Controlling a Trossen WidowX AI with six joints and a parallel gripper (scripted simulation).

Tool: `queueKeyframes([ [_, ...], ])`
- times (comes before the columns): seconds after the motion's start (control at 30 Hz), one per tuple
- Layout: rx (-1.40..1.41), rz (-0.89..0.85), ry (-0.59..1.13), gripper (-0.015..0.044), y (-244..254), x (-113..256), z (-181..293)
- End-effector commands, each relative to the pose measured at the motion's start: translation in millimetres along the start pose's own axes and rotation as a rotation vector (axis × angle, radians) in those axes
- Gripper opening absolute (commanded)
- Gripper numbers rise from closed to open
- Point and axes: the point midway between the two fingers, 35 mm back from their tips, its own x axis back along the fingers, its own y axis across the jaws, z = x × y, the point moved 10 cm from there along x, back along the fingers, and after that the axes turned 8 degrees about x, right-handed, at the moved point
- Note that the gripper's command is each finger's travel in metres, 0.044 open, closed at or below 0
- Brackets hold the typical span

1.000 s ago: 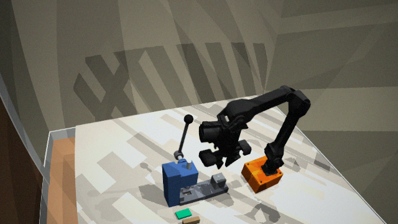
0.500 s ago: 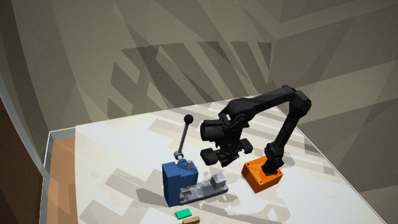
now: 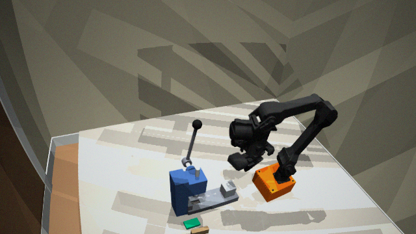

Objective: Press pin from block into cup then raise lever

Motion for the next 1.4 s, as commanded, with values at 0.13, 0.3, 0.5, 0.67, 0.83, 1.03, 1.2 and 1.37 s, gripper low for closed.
queueKeyframes([
  [0.13, 0.607, -0.223, -0.145, 0.0030, -30.0, -27.2, 11.1],
  [0.3, 1.038, -0.304, -0.347, 0.0030, -45.4, -49.3, 17.6],
  [0.5, 1.333, -0.307, -0.520, 0.0030, -54.4, -66.0, 21.7],
  [0.67, 1.333, -0.307, -0.520, 0.0030, -54.4, -66.0, 21.7],
  [0.83, 1.333, -0.307, -0.520, 0.0030, -54.4, -66.0, 21.7],
  [1.03, 1.333, -0.307, -0.521, 0.0030, -54.6, -68.6, 21.6],
  [1.2, 1.333, -0.309, -0.525, 0.0030, -55.0, -82.5, 20.2],
  [1.37, 1.332, -0.310, -0.525, 0.0030, -55.2, -93.8, 19.1],
])
